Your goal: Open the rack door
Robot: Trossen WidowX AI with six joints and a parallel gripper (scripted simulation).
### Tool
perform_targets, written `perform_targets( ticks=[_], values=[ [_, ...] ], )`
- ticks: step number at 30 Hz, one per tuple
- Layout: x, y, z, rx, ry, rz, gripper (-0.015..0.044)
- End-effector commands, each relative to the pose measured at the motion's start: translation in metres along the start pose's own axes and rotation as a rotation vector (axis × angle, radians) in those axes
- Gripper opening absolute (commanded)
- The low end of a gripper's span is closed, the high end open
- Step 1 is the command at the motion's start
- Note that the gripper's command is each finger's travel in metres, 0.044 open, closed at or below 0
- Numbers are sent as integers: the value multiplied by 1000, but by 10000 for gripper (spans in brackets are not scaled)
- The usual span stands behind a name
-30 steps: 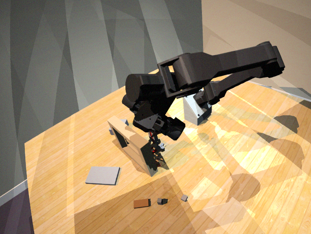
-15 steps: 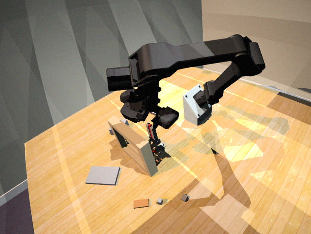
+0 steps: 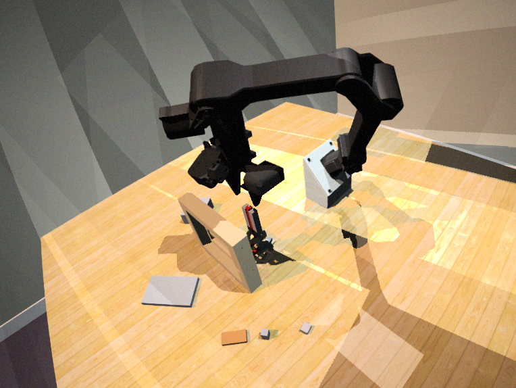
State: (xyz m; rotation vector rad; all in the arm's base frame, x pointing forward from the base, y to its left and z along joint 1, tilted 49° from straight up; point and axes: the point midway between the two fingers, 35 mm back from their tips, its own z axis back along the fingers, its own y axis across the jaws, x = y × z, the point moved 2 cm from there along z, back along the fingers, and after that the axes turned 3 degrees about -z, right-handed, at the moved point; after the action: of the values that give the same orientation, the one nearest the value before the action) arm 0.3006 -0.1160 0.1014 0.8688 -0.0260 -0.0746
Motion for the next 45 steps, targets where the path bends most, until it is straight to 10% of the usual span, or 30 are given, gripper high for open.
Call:
perform_targets(
  ticks=[1, 45],
  values=[
    [2, 1, -2, 6, -4, 4, 283],
    [1, 2, -68, -17, 18, -5, 230]
  ],
)
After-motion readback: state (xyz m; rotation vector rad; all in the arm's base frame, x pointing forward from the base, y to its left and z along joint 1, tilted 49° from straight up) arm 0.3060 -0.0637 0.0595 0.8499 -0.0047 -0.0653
